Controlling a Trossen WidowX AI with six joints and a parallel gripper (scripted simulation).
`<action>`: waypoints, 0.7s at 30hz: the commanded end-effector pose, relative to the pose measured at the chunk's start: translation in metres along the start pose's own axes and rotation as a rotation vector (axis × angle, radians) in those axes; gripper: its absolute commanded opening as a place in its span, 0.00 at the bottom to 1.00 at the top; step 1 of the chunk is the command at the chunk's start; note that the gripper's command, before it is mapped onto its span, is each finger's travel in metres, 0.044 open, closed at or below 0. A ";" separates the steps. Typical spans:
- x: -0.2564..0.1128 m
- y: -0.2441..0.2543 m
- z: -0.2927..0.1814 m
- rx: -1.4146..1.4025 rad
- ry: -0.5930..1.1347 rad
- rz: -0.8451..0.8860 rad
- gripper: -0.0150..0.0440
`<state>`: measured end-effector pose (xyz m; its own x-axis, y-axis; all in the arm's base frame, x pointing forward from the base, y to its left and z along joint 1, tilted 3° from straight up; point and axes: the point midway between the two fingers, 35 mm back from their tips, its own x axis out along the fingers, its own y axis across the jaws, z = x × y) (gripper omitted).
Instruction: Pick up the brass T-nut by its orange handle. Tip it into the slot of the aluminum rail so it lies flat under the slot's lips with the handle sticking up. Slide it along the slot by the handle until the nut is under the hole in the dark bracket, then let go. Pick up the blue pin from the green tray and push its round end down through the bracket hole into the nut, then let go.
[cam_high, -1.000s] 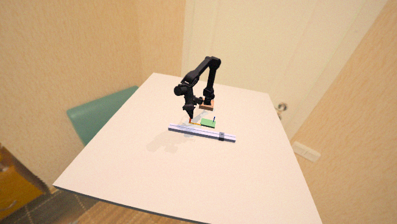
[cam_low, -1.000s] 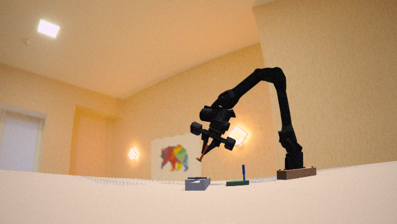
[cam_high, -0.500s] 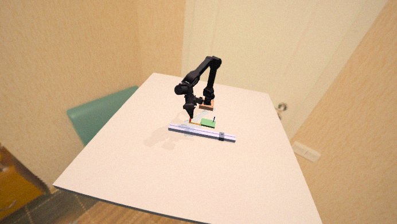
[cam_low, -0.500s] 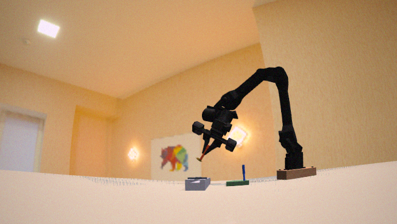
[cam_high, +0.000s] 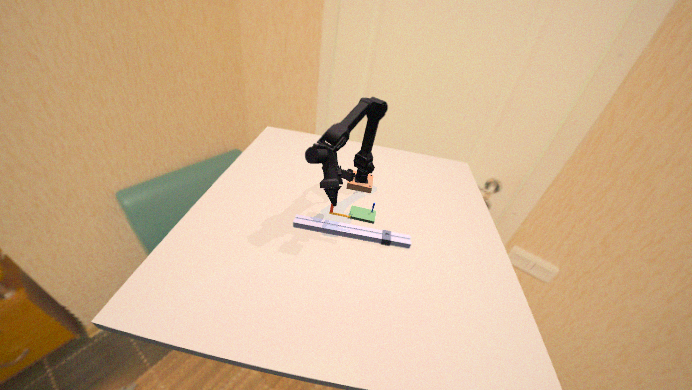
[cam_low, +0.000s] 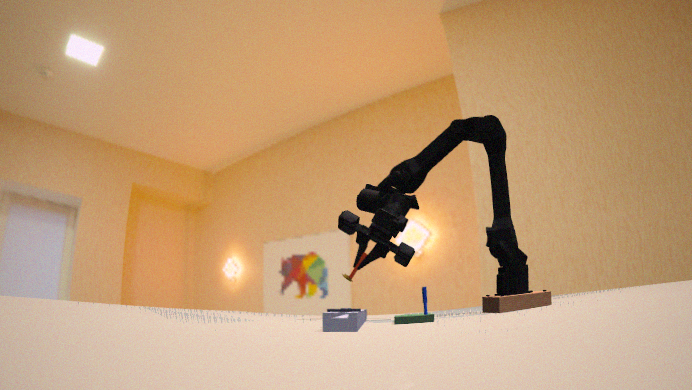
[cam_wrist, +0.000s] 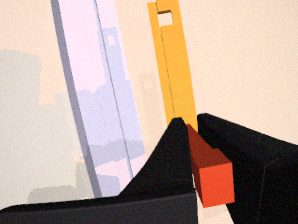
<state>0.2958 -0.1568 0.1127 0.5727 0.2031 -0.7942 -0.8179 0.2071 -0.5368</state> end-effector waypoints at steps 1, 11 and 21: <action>-0.001 0.000 0.001 -0.010 -0.002 -0.019 0.00; -0.002 0.003 0.002 -0.023 -0.001 -0.049 0.00; -0.003 0.006 0.003 -0.036 0.001 -0.078 0.00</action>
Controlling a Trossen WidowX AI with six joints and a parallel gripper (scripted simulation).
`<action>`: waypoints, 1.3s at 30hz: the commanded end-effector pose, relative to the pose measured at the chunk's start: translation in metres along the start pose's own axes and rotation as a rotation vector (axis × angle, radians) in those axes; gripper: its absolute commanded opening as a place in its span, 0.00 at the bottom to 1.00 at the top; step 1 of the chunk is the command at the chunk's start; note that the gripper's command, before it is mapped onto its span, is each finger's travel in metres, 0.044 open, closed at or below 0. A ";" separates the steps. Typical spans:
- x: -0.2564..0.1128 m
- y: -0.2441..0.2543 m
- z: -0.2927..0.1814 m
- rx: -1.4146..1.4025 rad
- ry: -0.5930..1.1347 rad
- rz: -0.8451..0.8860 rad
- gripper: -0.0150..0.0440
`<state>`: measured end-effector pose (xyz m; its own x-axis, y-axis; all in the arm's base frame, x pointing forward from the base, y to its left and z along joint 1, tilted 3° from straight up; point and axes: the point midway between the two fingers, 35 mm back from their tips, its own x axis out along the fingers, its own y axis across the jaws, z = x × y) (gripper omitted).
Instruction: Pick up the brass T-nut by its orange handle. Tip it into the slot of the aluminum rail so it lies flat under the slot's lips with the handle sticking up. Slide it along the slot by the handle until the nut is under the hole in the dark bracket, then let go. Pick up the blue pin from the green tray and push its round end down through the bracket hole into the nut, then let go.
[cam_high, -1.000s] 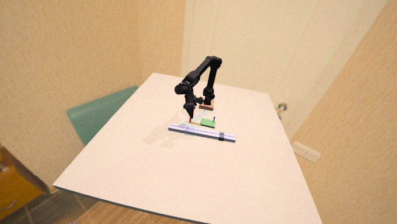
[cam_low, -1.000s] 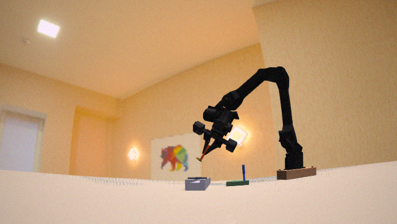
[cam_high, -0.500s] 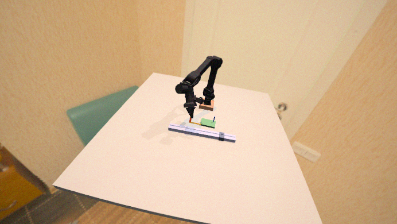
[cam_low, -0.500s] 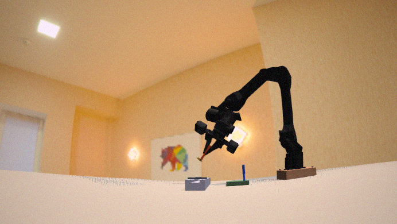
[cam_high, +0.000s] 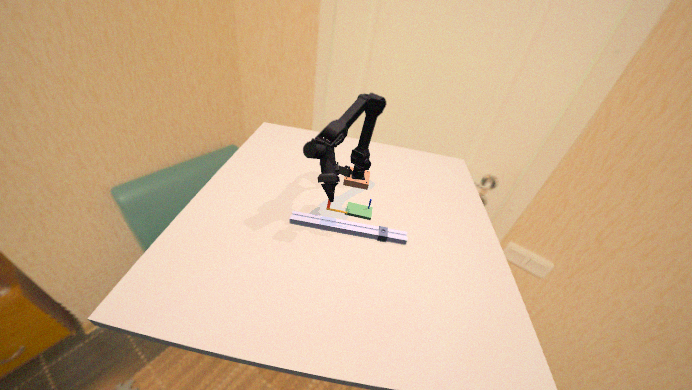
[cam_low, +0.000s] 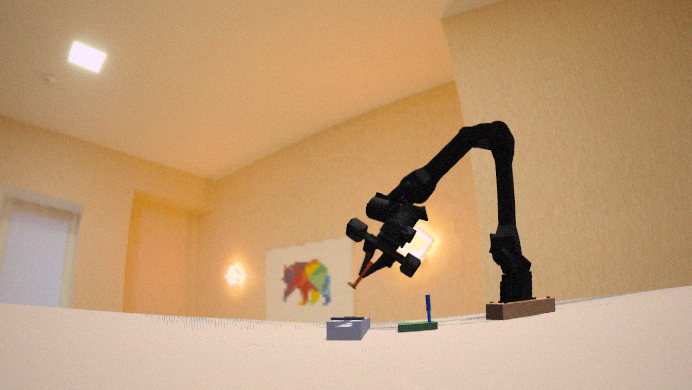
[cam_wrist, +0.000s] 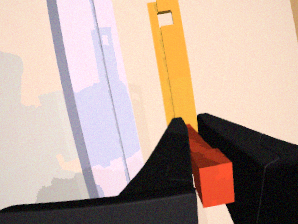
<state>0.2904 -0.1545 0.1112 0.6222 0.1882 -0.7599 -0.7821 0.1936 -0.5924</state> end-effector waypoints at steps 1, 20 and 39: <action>-0.001 0.000 0.001 -0.011 -0.002 -0.019 0.00; -0.003 0.006 0.003 -0.038 0.002 -0.074 0.00; -0.002 0.012 0.004 -0.059 0.005 -0.115 0.00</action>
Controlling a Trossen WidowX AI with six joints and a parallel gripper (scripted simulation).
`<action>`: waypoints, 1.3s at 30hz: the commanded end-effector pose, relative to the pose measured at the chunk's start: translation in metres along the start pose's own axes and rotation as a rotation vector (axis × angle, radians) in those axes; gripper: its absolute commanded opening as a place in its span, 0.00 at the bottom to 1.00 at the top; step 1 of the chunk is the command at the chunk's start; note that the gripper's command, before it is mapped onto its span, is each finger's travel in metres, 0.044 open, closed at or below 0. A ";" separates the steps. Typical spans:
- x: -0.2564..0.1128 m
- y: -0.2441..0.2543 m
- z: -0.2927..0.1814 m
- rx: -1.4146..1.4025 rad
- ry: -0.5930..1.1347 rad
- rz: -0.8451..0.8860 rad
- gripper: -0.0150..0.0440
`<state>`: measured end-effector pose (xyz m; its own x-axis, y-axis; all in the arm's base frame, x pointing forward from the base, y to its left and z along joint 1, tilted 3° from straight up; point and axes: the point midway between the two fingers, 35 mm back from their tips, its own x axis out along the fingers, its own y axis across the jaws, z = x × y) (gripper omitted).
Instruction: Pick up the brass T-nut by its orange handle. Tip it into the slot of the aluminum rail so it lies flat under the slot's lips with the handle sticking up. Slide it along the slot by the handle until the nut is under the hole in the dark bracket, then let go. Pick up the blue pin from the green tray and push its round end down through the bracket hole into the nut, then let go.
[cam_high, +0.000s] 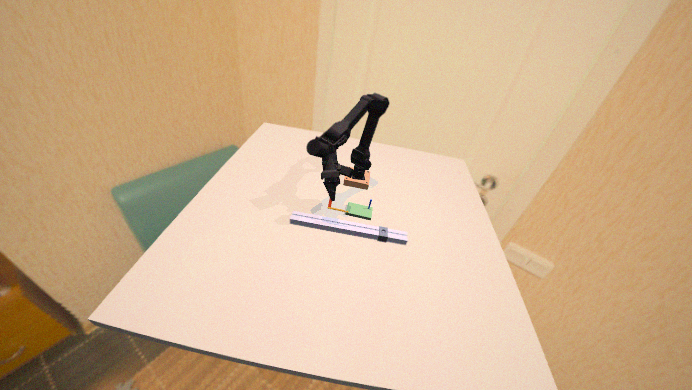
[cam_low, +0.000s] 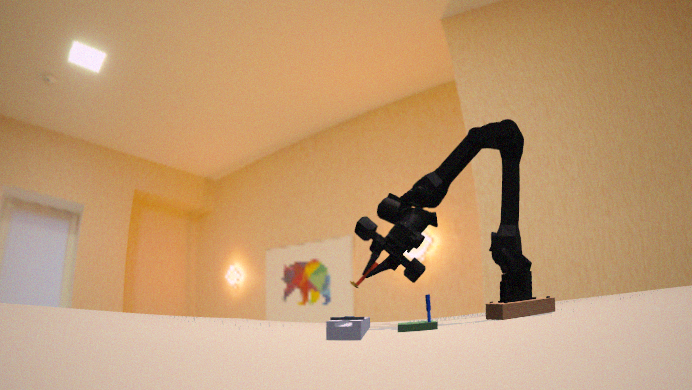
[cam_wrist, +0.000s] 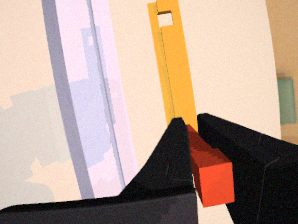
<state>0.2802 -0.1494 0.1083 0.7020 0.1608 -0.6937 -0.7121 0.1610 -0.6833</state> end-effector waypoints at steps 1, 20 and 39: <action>0.002 0.002 0.000 -0.006 -0.004 -0.008 0.00; 0.024 0.023 -0.007 -0.006 -0.014 -0.008 0.00; 0.037 0.037 -0.010 -0.006 -0.020 -0.008 0.00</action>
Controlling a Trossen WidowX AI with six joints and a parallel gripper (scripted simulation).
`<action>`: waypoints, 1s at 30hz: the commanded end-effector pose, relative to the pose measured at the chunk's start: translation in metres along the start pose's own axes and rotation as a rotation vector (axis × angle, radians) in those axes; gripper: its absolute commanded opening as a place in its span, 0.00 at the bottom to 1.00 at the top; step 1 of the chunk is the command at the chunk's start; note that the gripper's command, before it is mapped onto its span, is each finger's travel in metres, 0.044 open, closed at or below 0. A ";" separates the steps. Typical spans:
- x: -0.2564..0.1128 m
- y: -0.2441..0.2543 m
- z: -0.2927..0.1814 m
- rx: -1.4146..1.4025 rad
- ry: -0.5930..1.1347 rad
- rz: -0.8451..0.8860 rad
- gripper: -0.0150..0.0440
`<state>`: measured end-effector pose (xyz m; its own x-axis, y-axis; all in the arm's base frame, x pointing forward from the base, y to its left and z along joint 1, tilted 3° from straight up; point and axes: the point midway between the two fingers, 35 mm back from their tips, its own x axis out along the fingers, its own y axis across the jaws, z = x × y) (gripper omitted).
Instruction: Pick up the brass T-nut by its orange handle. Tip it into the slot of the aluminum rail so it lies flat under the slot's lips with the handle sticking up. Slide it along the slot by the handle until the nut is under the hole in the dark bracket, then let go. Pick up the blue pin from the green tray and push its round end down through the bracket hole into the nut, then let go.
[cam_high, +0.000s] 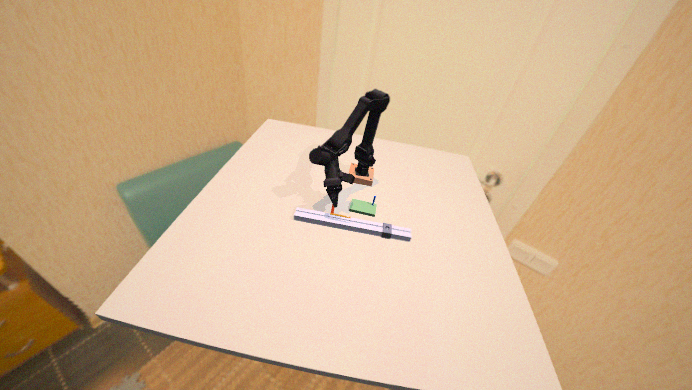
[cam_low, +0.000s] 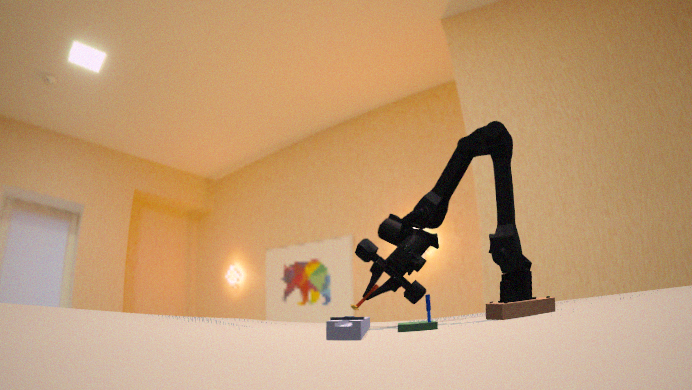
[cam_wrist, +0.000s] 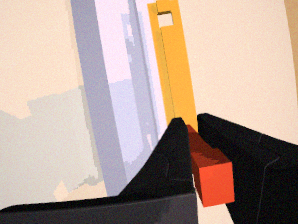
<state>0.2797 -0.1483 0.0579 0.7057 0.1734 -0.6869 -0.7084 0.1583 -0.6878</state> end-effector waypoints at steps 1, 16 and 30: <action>0.002 0.003 0.000 -0.002 -0.006 -0.002 0.00; 0.011 0.011 -0.002 -0.002 -0.007 -0.003 0.00; 0.013 0.013 -0.003 -0.002 -0.008 -0.003 0.00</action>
<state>0.2789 -0.1472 0.0390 0.7045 0.1765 -0.6874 -0.7096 0.1604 -0.6861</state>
